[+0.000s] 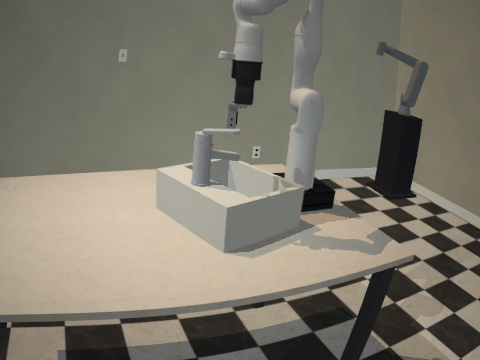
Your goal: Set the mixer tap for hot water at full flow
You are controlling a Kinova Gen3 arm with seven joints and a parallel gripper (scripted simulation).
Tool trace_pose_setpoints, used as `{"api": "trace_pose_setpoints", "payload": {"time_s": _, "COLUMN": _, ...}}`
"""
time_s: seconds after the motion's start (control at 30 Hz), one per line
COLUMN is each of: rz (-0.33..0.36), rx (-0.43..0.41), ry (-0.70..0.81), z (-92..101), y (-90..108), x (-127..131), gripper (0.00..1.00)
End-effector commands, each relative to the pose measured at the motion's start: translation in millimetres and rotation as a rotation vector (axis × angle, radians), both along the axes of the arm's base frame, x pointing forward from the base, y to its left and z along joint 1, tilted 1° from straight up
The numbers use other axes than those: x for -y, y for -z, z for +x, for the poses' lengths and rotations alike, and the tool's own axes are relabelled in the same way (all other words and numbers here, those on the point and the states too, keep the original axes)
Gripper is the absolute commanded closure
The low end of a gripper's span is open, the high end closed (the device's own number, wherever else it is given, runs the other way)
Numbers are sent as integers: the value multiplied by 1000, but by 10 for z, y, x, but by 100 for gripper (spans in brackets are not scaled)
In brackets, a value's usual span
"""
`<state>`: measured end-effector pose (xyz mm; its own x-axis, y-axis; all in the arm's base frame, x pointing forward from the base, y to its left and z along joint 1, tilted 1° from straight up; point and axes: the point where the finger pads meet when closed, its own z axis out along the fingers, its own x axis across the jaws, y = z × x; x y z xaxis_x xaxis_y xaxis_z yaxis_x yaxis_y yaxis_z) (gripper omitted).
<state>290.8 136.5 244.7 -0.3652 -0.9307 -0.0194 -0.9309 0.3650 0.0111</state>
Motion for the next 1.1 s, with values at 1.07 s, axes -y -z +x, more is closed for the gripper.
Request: {"api": "trace_pose_setpoints", "payload": {"time_s": 1.07, "rz": 0, "rx": 1, "ry": 0, "z": 2, "y": 193, "x": -6, "gripper": 0}}
